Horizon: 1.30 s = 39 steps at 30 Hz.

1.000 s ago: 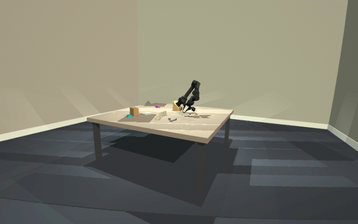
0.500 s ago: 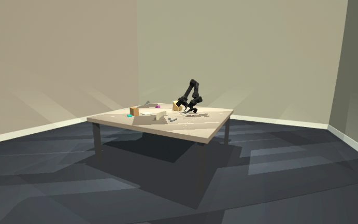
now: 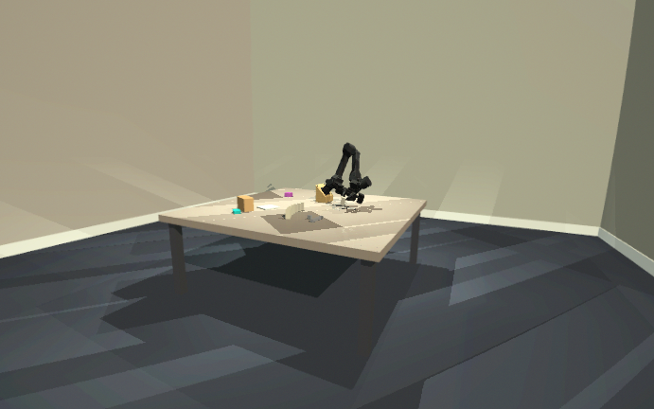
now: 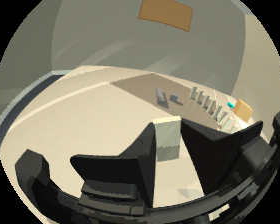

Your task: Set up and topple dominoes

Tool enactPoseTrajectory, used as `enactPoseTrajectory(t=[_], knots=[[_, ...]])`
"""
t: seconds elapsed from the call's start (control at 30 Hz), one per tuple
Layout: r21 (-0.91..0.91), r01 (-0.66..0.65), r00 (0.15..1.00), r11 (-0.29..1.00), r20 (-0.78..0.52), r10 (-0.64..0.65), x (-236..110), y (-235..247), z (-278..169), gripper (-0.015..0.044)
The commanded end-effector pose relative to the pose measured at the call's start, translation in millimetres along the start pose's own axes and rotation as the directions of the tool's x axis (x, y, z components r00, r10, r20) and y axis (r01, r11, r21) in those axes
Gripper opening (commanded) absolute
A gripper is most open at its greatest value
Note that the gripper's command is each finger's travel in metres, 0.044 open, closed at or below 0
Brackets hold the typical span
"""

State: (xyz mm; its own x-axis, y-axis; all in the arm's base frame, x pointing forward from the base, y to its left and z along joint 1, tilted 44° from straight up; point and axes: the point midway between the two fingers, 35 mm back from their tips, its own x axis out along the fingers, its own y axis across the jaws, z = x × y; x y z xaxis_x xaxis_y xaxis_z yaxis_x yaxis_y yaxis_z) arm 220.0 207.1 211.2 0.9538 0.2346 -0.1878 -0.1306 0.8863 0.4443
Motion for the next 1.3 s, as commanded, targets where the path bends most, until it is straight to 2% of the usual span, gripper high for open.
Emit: enactPoseTrajectory(t=[0.0,0.37,1.27], knots=[[0.075,0.005,0.998,0.997,0.068,-0.010,-10,-5,2,0.0107],[0.320,-0.009,0.973,0.947,0.221,-0.066,-42,-26,6,0.0107],[0.323,-0.009,0.973,0.946,0.222,-0.066,-38,-20,-5,0.0107]])
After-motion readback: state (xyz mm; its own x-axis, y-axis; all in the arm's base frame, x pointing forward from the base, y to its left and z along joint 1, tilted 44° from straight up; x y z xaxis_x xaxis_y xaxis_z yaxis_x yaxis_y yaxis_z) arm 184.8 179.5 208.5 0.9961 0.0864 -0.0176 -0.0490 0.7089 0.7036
